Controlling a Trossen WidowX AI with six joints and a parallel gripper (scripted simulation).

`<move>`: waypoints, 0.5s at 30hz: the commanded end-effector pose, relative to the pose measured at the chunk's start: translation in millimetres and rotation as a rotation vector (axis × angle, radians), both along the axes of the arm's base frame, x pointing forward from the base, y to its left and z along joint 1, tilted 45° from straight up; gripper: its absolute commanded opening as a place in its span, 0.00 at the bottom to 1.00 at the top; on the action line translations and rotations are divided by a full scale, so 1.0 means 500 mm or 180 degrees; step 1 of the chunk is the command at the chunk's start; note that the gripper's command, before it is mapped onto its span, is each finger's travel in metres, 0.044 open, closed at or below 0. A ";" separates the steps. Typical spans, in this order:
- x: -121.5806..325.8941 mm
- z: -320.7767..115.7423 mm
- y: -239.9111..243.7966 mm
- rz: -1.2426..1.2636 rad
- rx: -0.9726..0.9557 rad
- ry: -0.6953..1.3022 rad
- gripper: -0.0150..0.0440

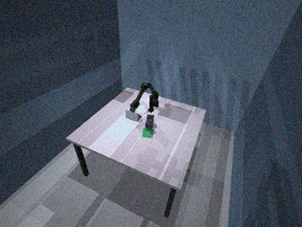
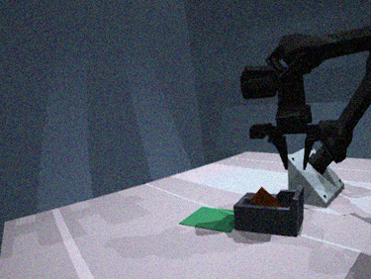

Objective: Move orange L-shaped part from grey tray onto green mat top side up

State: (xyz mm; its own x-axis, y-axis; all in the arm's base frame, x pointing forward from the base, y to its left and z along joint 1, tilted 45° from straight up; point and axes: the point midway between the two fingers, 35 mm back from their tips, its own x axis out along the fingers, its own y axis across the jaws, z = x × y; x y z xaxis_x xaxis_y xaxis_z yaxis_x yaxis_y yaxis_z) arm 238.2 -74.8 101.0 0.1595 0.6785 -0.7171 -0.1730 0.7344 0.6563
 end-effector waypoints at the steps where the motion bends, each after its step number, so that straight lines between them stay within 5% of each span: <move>1: 0.000 -0.001 0.000 -0.0012 0.0000 0.0002 0.56; 5: 0.000 -0.001 0.000 -0.0012 0.0000 0.0002 0.56; 8: 0.004 -0.005 -0.007 -0.0242 0.0052 0.0224 0.69; 15: 0.025 -0.040 -0.056 -0.1749 0.0387 0.1684 0.73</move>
